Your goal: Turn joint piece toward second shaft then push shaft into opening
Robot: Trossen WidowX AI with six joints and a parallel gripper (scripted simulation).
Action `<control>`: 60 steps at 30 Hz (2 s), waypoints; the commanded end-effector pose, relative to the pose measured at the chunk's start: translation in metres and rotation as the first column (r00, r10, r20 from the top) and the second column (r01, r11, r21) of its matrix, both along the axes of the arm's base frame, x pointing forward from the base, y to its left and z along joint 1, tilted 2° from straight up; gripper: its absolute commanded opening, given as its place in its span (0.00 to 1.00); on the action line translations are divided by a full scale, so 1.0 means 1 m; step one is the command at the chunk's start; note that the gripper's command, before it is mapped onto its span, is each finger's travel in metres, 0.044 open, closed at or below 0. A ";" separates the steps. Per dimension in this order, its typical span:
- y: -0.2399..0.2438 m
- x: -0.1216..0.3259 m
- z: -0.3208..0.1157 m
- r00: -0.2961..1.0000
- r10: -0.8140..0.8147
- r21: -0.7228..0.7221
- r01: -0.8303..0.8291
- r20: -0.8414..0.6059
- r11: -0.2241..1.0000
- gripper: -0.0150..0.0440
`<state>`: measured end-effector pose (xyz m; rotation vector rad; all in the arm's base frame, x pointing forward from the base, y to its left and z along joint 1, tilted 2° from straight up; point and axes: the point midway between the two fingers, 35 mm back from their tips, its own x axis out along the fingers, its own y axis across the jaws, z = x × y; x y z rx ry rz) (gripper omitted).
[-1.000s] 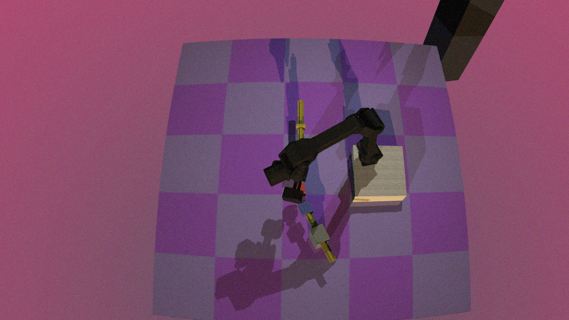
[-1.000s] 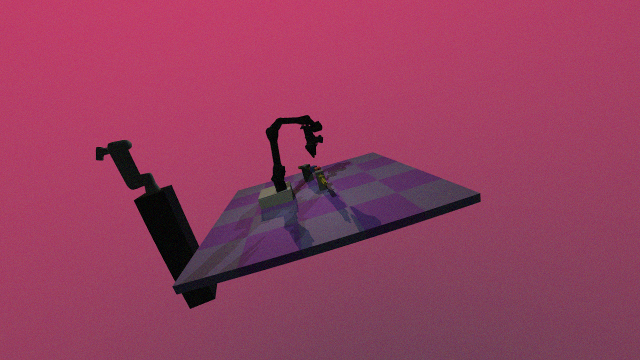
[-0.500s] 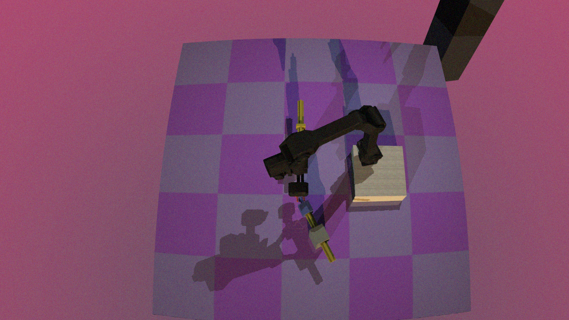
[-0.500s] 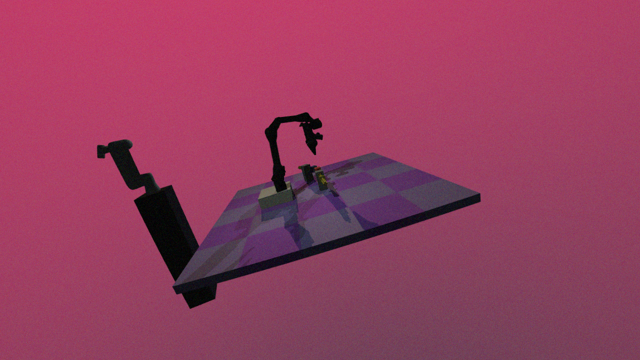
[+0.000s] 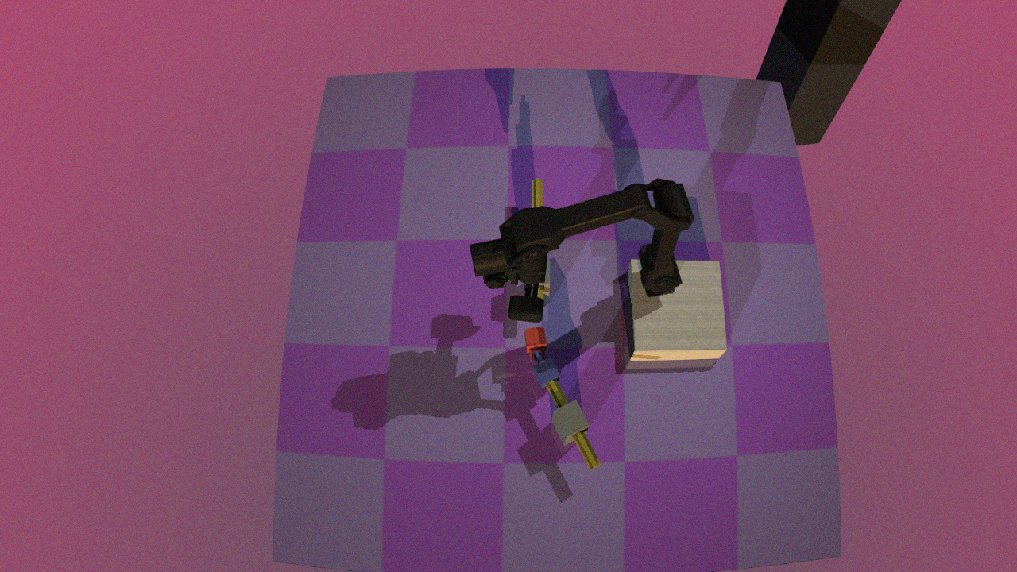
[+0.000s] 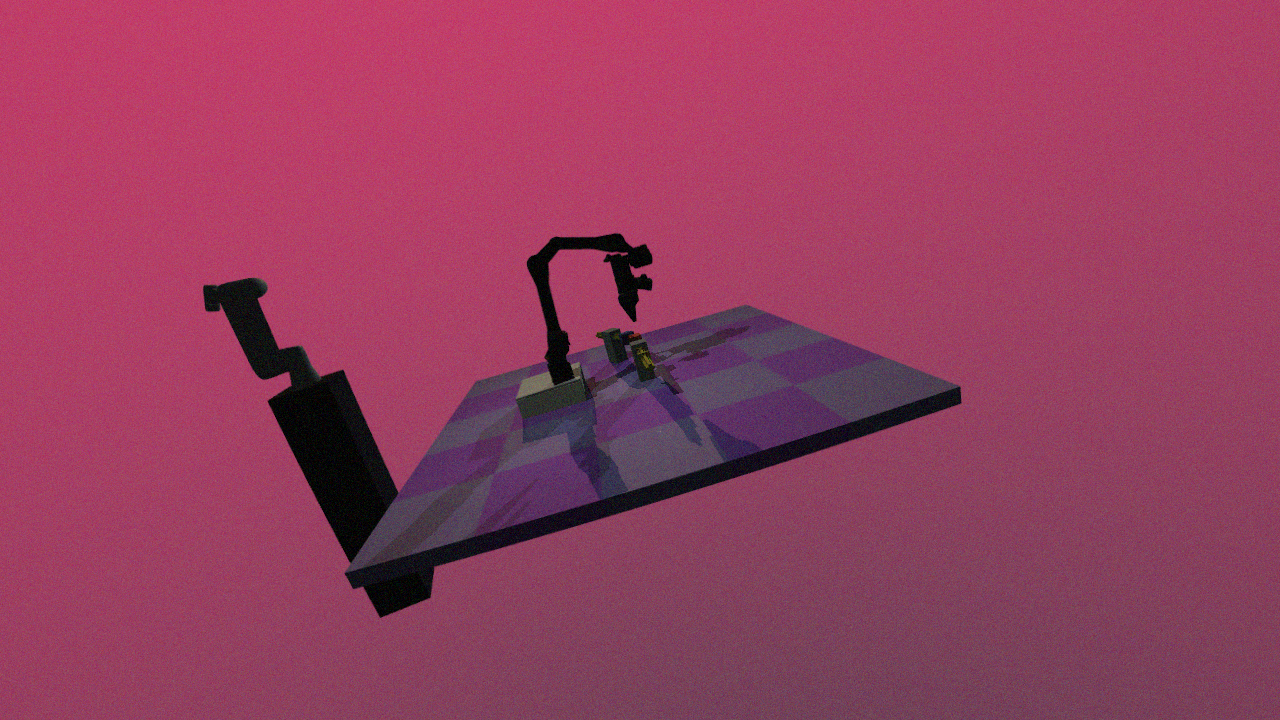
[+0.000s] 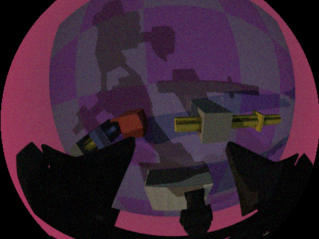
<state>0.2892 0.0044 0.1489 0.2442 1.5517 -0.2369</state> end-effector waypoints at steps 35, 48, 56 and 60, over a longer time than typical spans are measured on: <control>-0.003 -0.001 -0.018 0.414 -0.909 0.020 0.910 -0.039 0.413 1.00; -0.003 -0.001 -0.021 0.229 -0.972 0.016 0.973 -0.049 0.229 1.00; -0.004 0.002 -0.052 0.230 -0.972 0.015 0.973 -0.049 0.230 1.00; -0.004 0.003 -0.071 0.231 -0.972 0.015 0.973 -0.049 0.230 1.00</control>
